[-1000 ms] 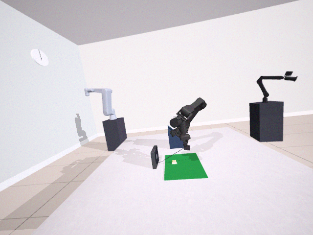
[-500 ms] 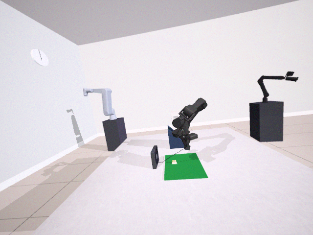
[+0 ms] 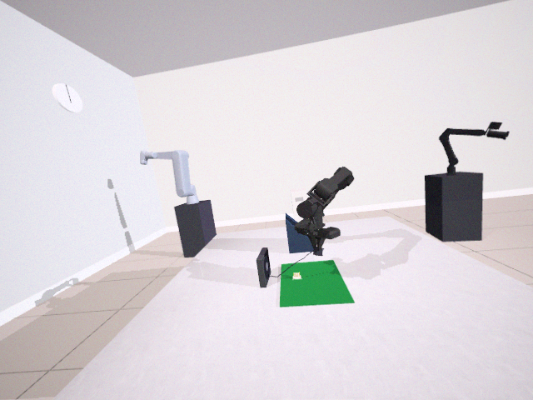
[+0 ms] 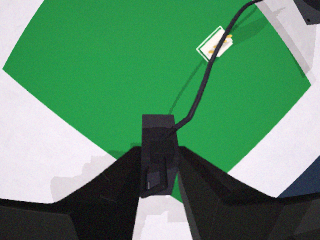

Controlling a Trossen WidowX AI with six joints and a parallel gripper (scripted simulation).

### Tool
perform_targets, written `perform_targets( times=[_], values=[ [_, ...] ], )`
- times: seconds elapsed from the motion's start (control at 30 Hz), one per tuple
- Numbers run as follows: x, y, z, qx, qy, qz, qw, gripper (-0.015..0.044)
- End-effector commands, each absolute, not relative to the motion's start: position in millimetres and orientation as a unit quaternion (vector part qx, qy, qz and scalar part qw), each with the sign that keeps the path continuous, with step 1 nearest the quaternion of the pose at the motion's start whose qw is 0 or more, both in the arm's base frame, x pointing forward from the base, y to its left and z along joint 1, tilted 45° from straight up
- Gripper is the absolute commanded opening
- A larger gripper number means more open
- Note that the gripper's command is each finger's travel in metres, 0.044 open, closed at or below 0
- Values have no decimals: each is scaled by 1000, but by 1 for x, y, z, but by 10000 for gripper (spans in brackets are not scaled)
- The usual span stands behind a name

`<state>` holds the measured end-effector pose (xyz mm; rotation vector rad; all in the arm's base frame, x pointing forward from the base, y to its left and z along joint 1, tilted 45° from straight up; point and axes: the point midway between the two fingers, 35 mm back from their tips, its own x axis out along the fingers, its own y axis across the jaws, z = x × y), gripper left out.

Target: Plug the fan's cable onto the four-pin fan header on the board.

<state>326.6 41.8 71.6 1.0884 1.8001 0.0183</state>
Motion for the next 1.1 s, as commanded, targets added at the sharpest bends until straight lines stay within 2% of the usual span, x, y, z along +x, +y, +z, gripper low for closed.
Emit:
perform_targets(
  times=[0.0,1.07],
  values=[
    [322,44,67,432,746,-9,506,0],
    [308,58,35,310,696,-149,630,0]
  ],
)
